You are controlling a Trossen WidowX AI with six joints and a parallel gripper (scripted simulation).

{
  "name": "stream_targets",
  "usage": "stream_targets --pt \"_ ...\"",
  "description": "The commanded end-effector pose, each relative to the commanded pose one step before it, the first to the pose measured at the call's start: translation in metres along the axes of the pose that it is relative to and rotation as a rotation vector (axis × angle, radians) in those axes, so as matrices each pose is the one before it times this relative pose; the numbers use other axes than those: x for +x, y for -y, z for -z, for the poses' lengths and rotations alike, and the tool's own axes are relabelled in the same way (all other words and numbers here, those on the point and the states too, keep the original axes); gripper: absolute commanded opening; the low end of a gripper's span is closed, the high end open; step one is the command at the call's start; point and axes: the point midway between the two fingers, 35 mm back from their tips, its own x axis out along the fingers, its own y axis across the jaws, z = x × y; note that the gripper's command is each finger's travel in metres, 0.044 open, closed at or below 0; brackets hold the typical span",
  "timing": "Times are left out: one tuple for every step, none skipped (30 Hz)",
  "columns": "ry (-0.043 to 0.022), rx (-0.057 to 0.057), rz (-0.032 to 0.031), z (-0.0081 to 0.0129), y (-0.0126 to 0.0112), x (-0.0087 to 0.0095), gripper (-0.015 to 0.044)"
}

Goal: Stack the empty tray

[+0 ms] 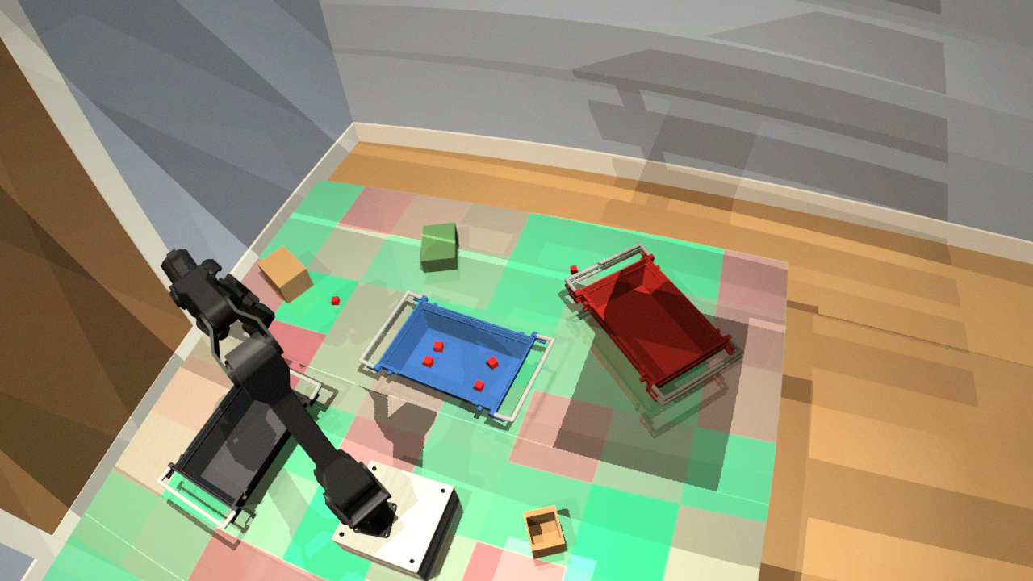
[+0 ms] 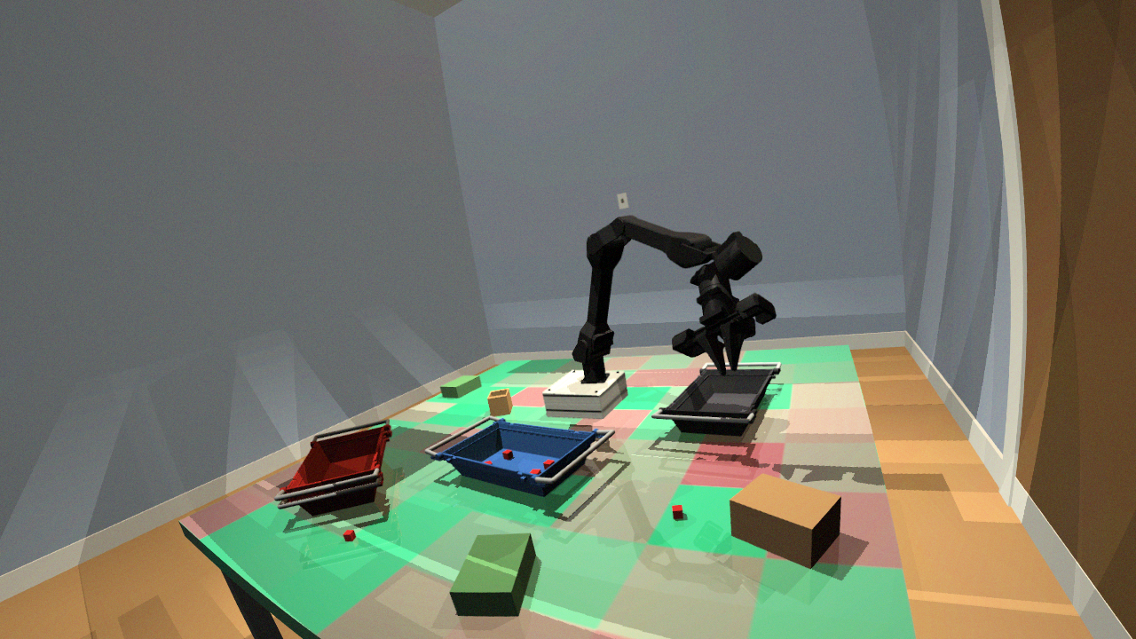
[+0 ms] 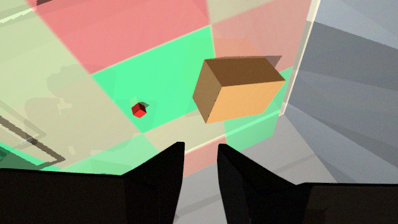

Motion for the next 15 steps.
stream_targets --pt "0.09949 -0.1273 -0.15666 0.03972 -0.04479 0.03857 0.0087" --pt "0.03112 -0.0261 -0.03388 0.00902 -0.01235 0.00867 0.0087" --pt "0.03387 -0.0242 -0.03148 0.00864 -0.01283 0.00822 0.0087" --pt "0.03675 -0.0226 -0.02896 0.00828 -0.01339 0.00779 0.0087" --pt "0.03896 -0.0207 -0.02574 0.00778 -0.01375 0.00724 0.0087" --pt "0.04075 -0.0187 -0.02217 0.00723 -0.01401 0.00664 0.0087" --pt "0.04222 -0.0168 -0.0184 0.00665 -0.01422 0.00604 0.0087" --pt "0.04336 -0.015 -0.01448 0.00607 -0.01439 0.00542 0.0087" --pt "0.04534 -0.0136 -0.01064 0.00561 -0.01489 0.00491 0.0087" --pt "0.04664 -0.012 -0.00632 0.00507 -0.01523 0.00432 0.0087" --pt "0.04671 -0.0103 -0.0017 0.00442 -0.01525 0.00362 0.0087" --pt "0.04605 -0.0087 0.00291 0.00374 -0.01511 0.00289 0.0087" --pt "0.03562 -0.0058 0.0055 0.00249 -0.01179 0.00176 0.0087" --pt "0.02107 -0.0031 0.00465 0.00131 -0.00704 0.00083 0.0087" --pt "0.00696 -0.001 0.00177 0.0004 -0.00234 0.00023 0.0087"
